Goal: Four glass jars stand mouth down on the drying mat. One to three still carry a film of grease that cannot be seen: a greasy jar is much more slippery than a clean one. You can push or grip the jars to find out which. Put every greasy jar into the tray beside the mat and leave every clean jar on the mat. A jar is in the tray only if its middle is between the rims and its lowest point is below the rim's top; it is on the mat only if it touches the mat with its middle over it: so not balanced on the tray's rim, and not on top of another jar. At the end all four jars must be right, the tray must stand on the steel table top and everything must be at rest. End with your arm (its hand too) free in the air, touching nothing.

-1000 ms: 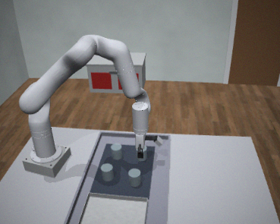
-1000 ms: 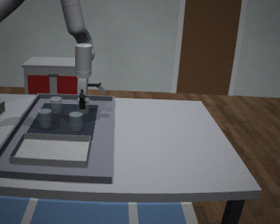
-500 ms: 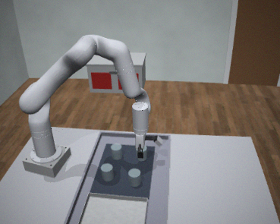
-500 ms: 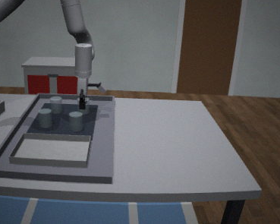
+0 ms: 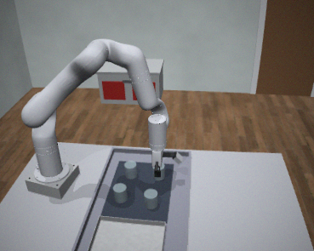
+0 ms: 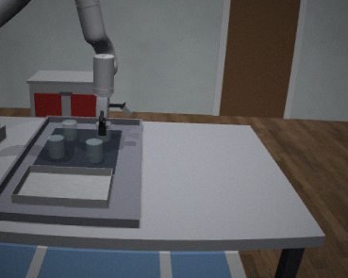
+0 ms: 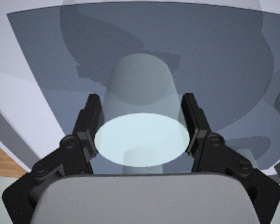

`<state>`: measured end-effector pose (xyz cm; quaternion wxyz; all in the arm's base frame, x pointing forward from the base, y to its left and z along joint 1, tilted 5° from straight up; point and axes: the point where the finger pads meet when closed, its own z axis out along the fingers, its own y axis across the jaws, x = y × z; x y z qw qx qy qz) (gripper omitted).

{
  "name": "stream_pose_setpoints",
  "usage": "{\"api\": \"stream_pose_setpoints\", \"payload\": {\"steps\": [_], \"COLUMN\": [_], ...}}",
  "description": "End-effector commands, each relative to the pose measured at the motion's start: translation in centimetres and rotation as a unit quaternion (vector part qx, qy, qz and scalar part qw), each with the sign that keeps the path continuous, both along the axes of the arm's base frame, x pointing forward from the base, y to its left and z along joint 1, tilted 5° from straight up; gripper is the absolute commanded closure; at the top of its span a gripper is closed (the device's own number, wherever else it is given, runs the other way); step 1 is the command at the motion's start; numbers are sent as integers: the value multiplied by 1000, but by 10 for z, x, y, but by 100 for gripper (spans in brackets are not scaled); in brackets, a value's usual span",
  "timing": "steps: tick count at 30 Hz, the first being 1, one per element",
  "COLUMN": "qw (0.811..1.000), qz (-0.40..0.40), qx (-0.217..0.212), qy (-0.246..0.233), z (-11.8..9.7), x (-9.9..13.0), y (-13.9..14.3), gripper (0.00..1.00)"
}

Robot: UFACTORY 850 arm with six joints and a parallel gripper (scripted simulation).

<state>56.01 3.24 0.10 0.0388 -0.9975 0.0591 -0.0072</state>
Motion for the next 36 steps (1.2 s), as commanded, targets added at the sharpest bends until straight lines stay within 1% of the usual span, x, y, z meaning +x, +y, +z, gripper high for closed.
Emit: {"api": "stream_pose_setpoints", "payload": {"steps": [1,4,5,21,22,36], "qw": [1000,1000,1000,1000,1000,1000], "qz": [0,0,0,0,0,0], "qx": [0,0,0,0,0,0], "qy": [-1,-1,-1,-1,-1,-1], "z": [1,1,1,1,1,1], "x": [1,1,1,1,1,1], "y": [0,0,0,0,0,0], "gripper": [23,23,26,26,29,29]}}
